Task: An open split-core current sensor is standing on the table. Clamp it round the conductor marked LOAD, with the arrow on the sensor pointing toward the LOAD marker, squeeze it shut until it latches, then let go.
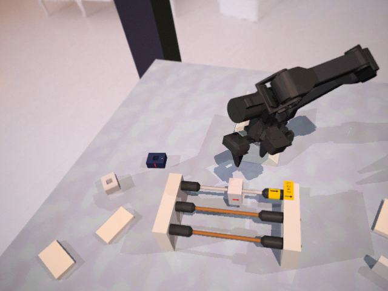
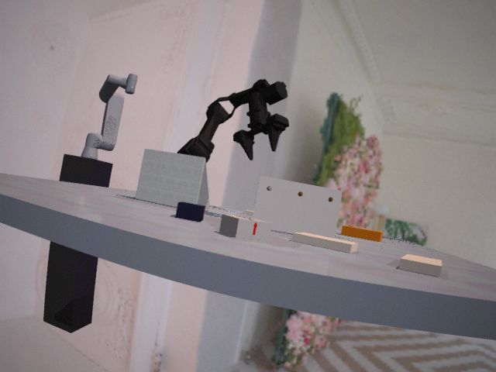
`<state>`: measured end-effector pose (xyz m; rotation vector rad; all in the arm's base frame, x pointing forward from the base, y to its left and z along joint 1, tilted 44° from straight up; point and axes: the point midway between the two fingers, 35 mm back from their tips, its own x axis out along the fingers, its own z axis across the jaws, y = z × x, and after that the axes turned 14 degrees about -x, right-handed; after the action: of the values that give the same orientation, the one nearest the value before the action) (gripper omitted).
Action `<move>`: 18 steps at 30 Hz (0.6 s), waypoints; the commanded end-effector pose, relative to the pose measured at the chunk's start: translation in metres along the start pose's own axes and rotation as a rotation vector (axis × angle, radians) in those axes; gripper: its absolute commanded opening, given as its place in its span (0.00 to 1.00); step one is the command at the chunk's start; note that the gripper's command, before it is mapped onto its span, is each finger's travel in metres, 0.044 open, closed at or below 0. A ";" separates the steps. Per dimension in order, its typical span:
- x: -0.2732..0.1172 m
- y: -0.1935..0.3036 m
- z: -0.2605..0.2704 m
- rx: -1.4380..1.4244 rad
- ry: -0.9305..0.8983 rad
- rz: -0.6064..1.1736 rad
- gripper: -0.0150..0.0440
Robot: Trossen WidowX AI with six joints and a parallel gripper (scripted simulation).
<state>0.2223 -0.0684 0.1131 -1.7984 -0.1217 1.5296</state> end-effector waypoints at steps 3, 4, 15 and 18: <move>0.013 0.003 0.056 0.798 0.295 -0.109 1.00; 0.015 0.005 0.059 0.837 0.317 -0.125 1.00; 0.033 0.016 0.074 1.257 0.432 -0.303 1.00; 0.033 0.016 0.074 1.257 0.432 -0.303 1.00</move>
<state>0.1776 -0.0412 0.1076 -1.3291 0.4741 0.9829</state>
